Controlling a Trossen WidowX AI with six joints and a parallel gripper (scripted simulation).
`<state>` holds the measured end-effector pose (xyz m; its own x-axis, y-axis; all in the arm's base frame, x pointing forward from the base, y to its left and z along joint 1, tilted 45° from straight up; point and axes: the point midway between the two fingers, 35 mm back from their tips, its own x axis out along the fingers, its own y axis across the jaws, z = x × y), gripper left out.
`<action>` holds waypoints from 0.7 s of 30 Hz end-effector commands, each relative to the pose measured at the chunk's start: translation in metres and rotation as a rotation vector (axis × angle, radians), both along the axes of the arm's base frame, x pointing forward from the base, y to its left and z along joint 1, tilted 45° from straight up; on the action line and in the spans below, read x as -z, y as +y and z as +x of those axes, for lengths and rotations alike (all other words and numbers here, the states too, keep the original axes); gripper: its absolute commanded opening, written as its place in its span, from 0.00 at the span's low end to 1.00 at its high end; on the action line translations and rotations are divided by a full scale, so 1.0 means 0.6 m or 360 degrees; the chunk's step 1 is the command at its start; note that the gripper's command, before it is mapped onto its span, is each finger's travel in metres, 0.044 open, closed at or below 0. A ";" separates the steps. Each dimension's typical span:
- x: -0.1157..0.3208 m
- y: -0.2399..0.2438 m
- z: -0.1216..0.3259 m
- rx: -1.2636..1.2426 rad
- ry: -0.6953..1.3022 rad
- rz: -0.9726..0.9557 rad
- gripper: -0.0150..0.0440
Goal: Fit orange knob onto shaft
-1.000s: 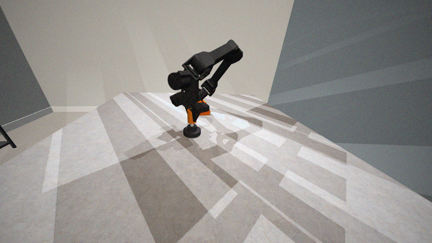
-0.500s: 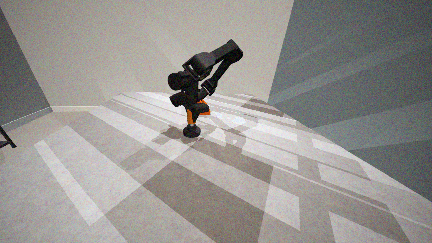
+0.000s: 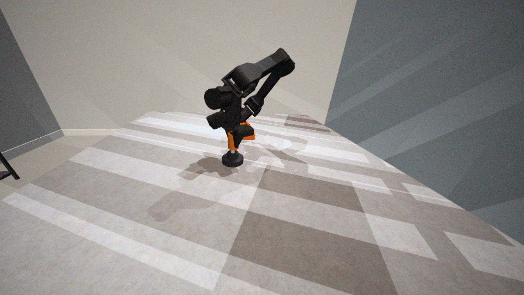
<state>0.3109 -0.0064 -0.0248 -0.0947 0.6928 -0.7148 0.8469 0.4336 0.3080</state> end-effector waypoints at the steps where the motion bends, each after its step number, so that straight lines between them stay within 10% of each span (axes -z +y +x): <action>1: -0.003 -0.004 0.003 0.0090 0.0075 -0.0015 0.25; 21: 0.004 -0.006 0.004 0.0231 0.0211 -0.0033 0.25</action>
